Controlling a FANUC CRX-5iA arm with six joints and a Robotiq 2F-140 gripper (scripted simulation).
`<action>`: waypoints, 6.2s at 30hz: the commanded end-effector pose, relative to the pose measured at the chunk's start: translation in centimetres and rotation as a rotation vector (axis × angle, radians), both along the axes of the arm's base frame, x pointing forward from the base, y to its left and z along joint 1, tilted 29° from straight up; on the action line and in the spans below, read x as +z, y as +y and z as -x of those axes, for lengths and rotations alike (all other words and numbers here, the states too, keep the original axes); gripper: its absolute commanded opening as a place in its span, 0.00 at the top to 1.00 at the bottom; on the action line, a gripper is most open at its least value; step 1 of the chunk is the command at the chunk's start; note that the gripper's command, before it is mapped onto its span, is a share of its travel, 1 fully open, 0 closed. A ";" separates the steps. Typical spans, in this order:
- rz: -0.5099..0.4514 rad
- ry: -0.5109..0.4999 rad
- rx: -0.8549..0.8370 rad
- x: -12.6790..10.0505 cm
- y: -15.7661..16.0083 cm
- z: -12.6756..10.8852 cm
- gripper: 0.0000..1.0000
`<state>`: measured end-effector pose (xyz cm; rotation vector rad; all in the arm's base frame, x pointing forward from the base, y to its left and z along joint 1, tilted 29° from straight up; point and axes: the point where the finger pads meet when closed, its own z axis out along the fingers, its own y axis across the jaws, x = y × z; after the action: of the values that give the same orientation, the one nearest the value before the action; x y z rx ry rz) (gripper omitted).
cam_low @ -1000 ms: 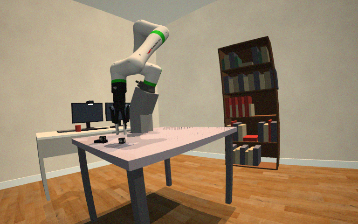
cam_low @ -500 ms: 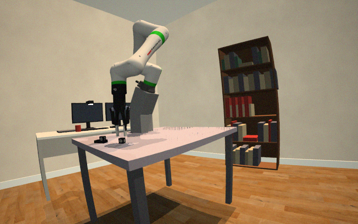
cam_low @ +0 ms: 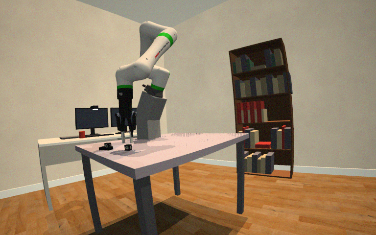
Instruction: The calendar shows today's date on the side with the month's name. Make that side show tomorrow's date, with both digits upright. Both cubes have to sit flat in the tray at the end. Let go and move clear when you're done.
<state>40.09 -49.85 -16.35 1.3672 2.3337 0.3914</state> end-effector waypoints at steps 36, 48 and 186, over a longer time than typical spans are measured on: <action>0.000 0.000 0.000 -0.8 0.0 -0.5 0.64; 0.000 0.000 0.000 -2.3 0.1 -1.3 0.64; 0.309 -0.018 0.571 3.2 -4.1 9.2 0.75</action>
<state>32.17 -53.14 -12.50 0.7398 2.5839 0.2196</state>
